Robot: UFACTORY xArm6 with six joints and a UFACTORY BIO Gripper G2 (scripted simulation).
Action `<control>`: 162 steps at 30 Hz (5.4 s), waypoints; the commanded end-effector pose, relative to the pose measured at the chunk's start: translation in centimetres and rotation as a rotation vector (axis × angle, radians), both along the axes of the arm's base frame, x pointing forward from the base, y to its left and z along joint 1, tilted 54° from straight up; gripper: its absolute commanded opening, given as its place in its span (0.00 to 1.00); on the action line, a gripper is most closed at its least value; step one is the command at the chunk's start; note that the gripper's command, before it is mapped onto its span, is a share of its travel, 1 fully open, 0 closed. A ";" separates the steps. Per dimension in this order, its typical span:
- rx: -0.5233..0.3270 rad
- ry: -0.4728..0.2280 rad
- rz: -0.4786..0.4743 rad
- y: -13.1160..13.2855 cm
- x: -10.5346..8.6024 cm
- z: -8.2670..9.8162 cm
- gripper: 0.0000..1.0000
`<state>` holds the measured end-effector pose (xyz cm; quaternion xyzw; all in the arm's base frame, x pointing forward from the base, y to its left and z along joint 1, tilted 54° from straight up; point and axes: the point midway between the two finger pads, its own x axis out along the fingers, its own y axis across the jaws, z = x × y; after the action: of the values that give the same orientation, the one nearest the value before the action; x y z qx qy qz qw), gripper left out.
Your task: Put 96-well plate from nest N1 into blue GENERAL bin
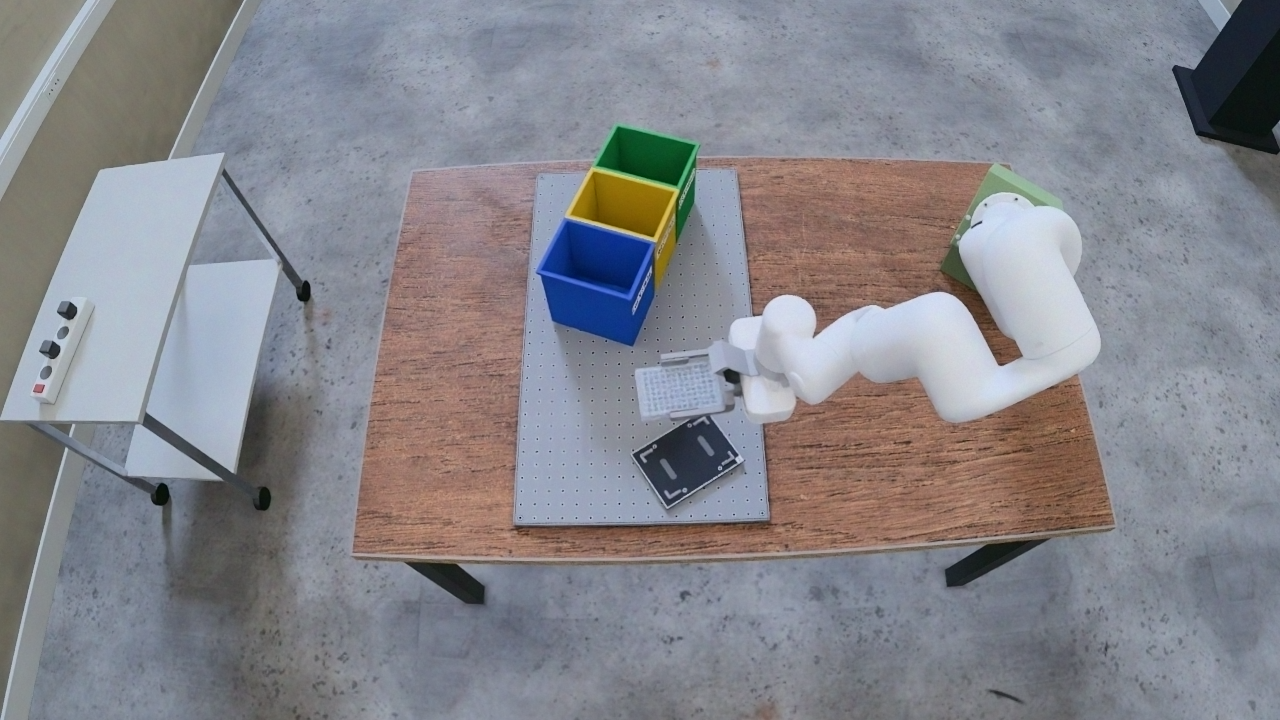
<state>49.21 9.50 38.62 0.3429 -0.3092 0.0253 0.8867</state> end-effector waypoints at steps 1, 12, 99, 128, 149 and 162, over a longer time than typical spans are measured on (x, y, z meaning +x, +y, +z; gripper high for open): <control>0.052 0.095 -0.070 -0.9 0.8 -0.2 0.00; 0.236 0.311 -0.274 -3.7 2.7 -1.6 0.00; 0.235 0.311 -0.275 -23.4 16.0 -11.5 0.00; 0.235 0.311 -0.275 -23.7 16.3 -11.6 0.00; 0.235 0.311 -0.275 -22.6 17.1 -12.6 0.00; 0.235 0.311 -0.275 -21.6 17.9 -13.5 0.00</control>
<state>66.93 -12.17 25.09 0.3984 -0.2115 -0.1846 0.8732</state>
